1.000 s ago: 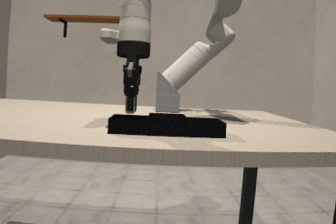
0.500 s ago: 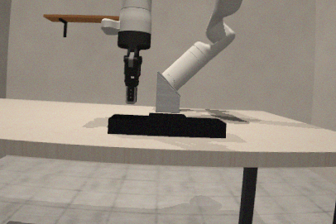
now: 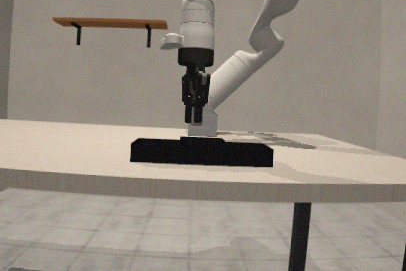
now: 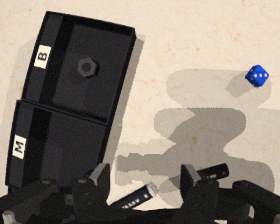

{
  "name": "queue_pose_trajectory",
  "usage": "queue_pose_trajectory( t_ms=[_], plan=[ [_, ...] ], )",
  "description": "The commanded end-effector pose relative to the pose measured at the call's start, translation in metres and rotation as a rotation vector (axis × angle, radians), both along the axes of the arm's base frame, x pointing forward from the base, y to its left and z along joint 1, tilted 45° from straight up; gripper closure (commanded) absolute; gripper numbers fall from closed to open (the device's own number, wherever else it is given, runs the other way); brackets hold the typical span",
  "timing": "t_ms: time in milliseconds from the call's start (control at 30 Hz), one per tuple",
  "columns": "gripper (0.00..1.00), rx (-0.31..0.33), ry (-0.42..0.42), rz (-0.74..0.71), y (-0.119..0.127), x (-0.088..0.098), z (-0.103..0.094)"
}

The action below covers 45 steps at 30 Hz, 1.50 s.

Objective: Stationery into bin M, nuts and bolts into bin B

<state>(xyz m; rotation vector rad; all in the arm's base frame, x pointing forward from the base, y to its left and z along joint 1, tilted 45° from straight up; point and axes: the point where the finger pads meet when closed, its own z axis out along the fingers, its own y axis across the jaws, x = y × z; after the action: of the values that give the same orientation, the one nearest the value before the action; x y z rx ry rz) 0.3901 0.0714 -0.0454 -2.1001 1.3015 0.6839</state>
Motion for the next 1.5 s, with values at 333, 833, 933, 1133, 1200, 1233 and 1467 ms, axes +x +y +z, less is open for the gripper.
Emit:
queue_pose_trajectory(
  t_ms=[333,833,933,1133,1200,1233,1467],
  plan=[
    [0.45,-0.003,-0.013,-0.004,0.031,-0.067,0.060],
    [0.45,-0.003,-0.013,-0.004,0.036,-0.073,0.066],
    [0.45,-0.003,-0.013,-0.004,0.035,-0.073,0.065],
    [0.45,-0.003,-0.013,-0.004,0.034,-0.073,0.064],
    [0.45,-0.003,-0.013,-0.004,0.034,-0.073,0.064],
    [0.45,-0.003,-0.013,-0.004,0.034,-0.073,0.064],
    [0.45,-0.003,-0.013,-0.004,0.034,-0.073,0.063]
  ],
)
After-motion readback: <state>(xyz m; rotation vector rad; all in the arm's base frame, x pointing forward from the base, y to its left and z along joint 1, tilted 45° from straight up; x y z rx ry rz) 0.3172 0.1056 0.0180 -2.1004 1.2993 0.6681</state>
